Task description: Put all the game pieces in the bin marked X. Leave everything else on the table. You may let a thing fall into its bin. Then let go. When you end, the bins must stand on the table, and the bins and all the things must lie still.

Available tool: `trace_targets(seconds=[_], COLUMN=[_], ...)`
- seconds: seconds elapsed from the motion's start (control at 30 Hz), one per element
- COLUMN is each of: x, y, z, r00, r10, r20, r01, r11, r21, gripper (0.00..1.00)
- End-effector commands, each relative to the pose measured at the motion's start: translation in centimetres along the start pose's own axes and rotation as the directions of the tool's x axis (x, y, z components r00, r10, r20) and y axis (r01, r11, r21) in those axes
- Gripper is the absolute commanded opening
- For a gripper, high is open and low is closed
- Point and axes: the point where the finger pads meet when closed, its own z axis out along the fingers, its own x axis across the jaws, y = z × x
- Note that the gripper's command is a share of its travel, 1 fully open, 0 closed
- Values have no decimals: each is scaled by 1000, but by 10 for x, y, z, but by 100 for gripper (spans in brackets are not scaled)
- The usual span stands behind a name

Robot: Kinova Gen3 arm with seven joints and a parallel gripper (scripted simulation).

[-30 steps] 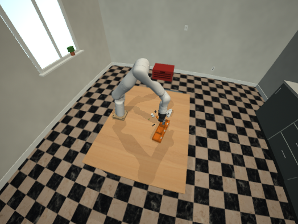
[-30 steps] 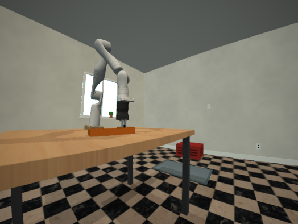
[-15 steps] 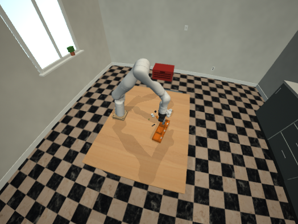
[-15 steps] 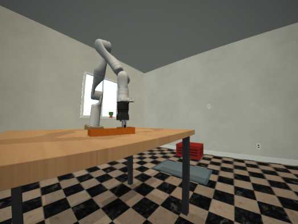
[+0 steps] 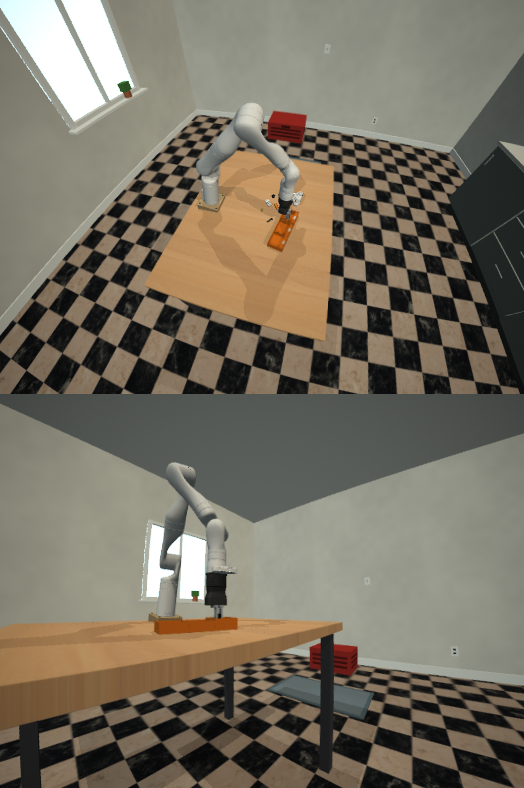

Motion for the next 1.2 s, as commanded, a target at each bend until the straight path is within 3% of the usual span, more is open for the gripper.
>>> trace_targets(seconds=[0.0, 0.53, 1.17], x=[0, 0, -1], y=[0, 0, 0], z=[0, 0, -24], r00=[1000, 1000, 1000], r10=[-2, -2, -4], r20=[0, 0, 0], r01=[2, 2, 4], r11=[1000, 1000, 1000], r21=[1, 1, -1], gripper=[31, 31, 31])
